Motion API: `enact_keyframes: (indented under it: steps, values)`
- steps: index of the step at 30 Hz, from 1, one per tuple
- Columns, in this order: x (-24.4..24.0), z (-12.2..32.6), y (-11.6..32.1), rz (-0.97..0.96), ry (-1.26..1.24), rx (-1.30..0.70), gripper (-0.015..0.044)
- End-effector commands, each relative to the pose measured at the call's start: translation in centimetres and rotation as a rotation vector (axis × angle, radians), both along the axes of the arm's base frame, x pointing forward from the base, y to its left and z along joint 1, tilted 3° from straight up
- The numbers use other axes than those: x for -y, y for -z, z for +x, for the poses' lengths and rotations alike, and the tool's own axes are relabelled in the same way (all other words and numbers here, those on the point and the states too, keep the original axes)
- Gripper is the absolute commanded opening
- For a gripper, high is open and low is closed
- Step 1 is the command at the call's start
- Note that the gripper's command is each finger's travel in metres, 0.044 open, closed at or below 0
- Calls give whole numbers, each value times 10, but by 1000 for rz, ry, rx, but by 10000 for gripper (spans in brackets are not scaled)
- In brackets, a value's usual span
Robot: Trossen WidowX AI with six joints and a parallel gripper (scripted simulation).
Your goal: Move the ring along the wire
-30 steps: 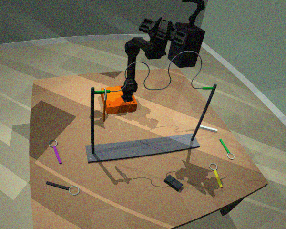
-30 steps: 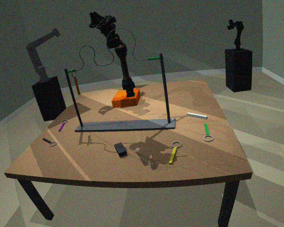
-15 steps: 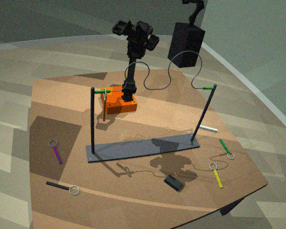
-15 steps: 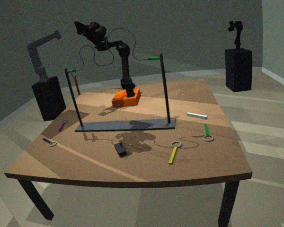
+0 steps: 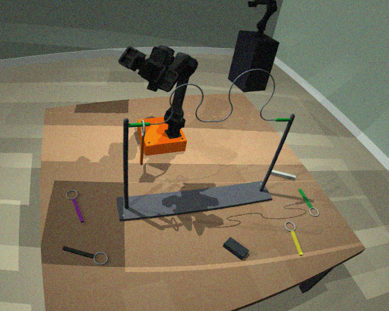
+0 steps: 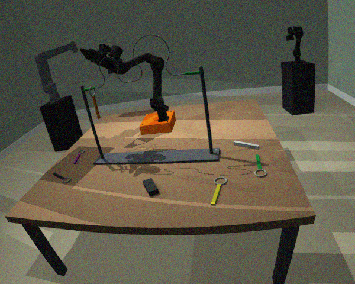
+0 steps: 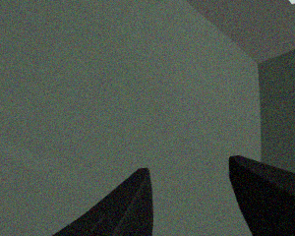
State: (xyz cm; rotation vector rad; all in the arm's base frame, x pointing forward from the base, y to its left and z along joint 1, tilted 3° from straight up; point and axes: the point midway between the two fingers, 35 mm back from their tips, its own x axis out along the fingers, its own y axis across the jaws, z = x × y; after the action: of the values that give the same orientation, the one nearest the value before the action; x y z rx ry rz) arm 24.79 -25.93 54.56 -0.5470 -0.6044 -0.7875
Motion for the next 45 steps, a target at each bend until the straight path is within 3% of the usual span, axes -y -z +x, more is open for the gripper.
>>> enact_keyframes:
  steps: [1,16,30,39,45]
  values:
    - [23,2,40,45,-38,-74,160]
    - [64,-15,205,250,-238,-316,160]
    - [3,-51,371,515,-583,-502,160]
    - [-2,-52,377,530,-603,-508,160]
    - [4,-28,350,531,-609,-500,160]
